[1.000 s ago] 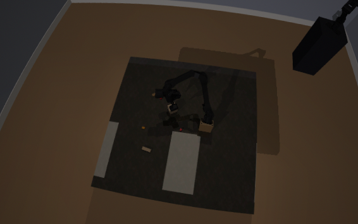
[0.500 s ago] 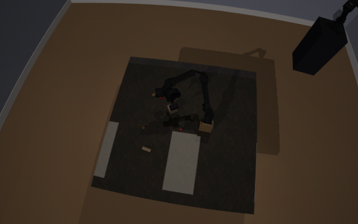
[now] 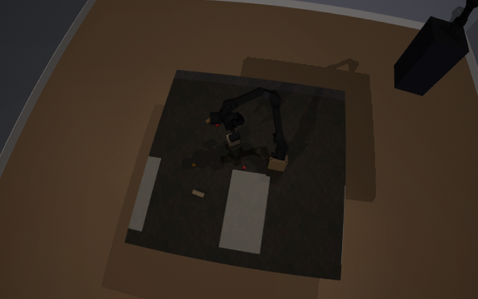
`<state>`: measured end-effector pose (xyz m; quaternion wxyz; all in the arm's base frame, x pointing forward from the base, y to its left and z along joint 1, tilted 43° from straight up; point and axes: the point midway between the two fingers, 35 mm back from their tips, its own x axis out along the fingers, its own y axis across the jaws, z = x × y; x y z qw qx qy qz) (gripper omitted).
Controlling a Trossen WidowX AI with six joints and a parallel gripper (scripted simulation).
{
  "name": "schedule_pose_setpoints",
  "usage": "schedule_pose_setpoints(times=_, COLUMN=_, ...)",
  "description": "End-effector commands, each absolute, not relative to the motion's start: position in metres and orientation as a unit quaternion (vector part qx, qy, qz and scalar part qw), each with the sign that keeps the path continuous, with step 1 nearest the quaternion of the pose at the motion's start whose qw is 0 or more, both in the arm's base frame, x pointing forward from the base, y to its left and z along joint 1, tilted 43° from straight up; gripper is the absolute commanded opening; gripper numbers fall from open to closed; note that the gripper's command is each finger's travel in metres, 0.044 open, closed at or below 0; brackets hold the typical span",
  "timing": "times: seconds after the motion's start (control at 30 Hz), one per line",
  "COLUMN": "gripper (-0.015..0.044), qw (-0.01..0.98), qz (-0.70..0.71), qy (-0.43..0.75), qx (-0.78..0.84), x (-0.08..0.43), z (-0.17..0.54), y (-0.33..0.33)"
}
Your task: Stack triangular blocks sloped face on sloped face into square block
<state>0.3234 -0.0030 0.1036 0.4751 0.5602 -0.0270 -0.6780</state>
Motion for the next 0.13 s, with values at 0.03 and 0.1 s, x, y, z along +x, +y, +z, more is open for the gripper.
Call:
schedule_pose_setpoints(times=0.03, gripper=0.0440, qw=0.476, qz=-0.678, qy=-0.026, qx=0.560, x=0.3234, z=0.1034, y=-0.0029)
schedule_pose_setpoints(times=0.1, gripper=0.0440, qw=0.476, qz=-0.678, qy=-0.026, qx=0.560, x=0.3234, z=0.1034, y=-0.0029)
